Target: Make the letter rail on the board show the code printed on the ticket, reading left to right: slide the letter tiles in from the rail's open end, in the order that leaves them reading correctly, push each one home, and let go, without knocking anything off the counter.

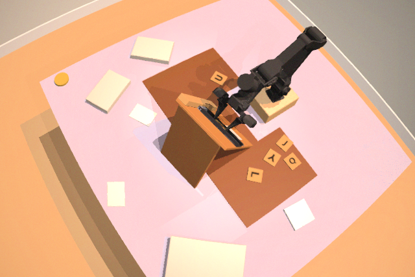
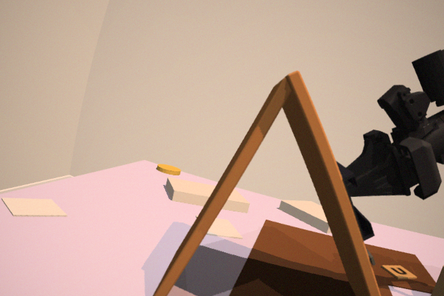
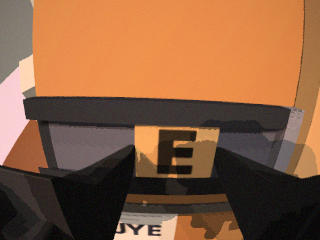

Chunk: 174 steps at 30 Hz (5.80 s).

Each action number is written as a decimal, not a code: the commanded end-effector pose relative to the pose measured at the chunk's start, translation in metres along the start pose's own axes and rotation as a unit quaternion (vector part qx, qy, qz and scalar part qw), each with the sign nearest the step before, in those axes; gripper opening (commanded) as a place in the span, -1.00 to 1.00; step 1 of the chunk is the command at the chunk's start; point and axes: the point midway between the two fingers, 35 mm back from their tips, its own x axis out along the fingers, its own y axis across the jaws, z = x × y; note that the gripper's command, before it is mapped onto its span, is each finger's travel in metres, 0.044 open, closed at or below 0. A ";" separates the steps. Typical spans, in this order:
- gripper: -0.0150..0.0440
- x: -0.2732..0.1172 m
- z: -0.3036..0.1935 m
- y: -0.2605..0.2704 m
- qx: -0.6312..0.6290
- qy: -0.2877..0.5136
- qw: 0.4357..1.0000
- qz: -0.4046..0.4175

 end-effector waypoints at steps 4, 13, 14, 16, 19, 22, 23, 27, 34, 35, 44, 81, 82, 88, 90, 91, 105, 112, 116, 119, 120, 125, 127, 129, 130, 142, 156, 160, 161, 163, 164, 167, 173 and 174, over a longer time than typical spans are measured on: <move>-0.49 0.000 0.001 -0.004 -0.002 -0.002 1.000 0.001; -0.49 0.000 0.002 -0.008 -0.002 -0.002 1.000 0.000; -0.49 0.000 0.002 -0.008 -0.002 -0.002 1.000 0.000; -0.49 0.000 0.002 -0.009 -0.002 -0.002 1.000 0.000; -0.49 0.000 0.002 -0.011 -0.002 -0.002 1.000 0.000; -0.49 0.000 0.001 -0.012 -0.002 -0.002 1.000 0.000; -0.49 0.000 0.001 -0.013 -0.002 -0.002 1.000 0.000; -0.49 0.000 0.001 -0.015 -0.002 -0.002 1.000 0.000; -0.49 0.000 0.001 -0.018 -0.003 -0.002 1.000 0.000; -0.49 0.000 0.001 -0.018 -0.003 -0.002 1.000 0.000; -0.49 0.000 0.001 -0.023 -0.003 -0.002 1.000 0.000; -0.49 0.000 0.001 -0.041 -0.003 -0.002 1.000 0.000; -0.49 0.000 0.001 -0.042 -0.003 -0.002 1.000 0.000; -0.31 0.000 0.001 -0.042 -0.001 -0.001 1.000 -0.001; -0.14 0.000 0.001 -0.042 -0.001 -0.001 1.000 -0.001; -0.05 0.000 0.001 -0.042 -0.001 -0.001 1.000 -0.001; 0.51 -0.016 0.001 -0.042 -0.003 -0.001 1.000 0.000; 0.51 -0.020 0.000 -0.042 -0.003 -0.001 1.000 0.000; 0.51 -0.023 0.001 -0.042 -0.003 -0.001 1.000 0.000; 0.51 -0.025 0.001 -0.042 -0.003 -0.001 1.000 0.000; 0.51 -0.026 0.001 -0.042 -0.003 -0.001 1.000 0.000; 0.51 -0.030 0.000 -0.042 -0.003 -0.001 1.000 0.000; 0.51 -0.031 0.000 -0.042 -0.003 -0.001 1.000 0.000; 0.51 -0.033 0.000 -0.042 -0.003 -0.001 1.000 -0.001; 0.51 -0.033 0.000 -0.042 -0.003 -0.001 1.000 -0.001; 0.51 -0.042 0.001 -0.042 -0.003 -0.001 1.000 -0.001; -0.47 -0.042 0.000 -0.042 -0.002 0.000 1.000 -0.002; -0.49 -0.042 0.000 -0.042 -0.002 0.000 1.000 -0.002; -0.49 -0.042 0.000 -0.042 -0.002 0.000 1.000 -0.002; -0.49 -0.042 0.000 -0.042 -0.002 0.000 1.000 -0.002; -0.49 -0.042 0.000 -0.042 -0.002 0.000 1.000 -0.002; -0.49 -0.041 0.002 -0.041 0.002 0.014 1.000 0.000; -0.49 -0.030 0.013 -0.029 0.017 0.147 0.989 0.010; -0.49 -0.029 0.015 -0.027 0.017 0.170 0.985 0.010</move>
